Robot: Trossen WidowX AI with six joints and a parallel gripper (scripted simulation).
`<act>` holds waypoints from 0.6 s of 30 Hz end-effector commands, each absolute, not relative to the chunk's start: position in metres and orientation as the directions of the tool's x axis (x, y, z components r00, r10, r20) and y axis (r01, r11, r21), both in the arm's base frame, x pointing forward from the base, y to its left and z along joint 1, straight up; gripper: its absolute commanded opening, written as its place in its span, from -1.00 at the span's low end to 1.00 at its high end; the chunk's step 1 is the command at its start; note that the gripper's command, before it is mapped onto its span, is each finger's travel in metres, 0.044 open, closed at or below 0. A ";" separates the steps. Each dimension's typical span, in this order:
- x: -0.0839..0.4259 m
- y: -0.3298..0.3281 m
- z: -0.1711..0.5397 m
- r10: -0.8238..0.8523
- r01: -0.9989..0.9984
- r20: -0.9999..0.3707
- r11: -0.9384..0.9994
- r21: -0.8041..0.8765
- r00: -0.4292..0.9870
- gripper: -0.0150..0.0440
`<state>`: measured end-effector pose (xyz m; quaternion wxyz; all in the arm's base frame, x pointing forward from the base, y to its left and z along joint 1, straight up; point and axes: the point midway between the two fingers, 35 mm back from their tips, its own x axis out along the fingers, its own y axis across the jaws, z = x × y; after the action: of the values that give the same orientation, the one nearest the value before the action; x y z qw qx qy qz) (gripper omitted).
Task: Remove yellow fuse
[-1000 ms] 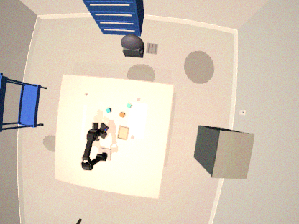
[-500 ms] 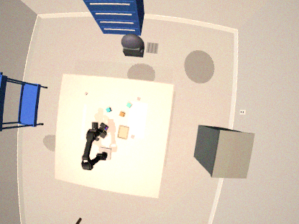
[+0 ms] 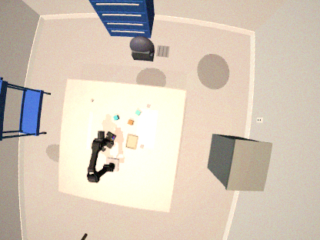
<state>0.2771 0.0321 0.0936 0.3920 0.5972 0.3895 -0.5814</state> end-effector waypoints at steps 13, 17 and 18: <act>0.280 0.024 0.113 0.004 0.919 -1.000 -0.393 0.022 0.026 -0.49; 0.287 0.005 0.114 0.002 0.919 -1.000 -0.393 0.023 0.026 -0.49; 0.288 0.000 0.114 0.002 0.919 -1.000 -0.393 0.024 0.027 -0.49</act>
<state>0.2840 0.0131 0.1135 0.3929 0.5999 0.3862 -0.5802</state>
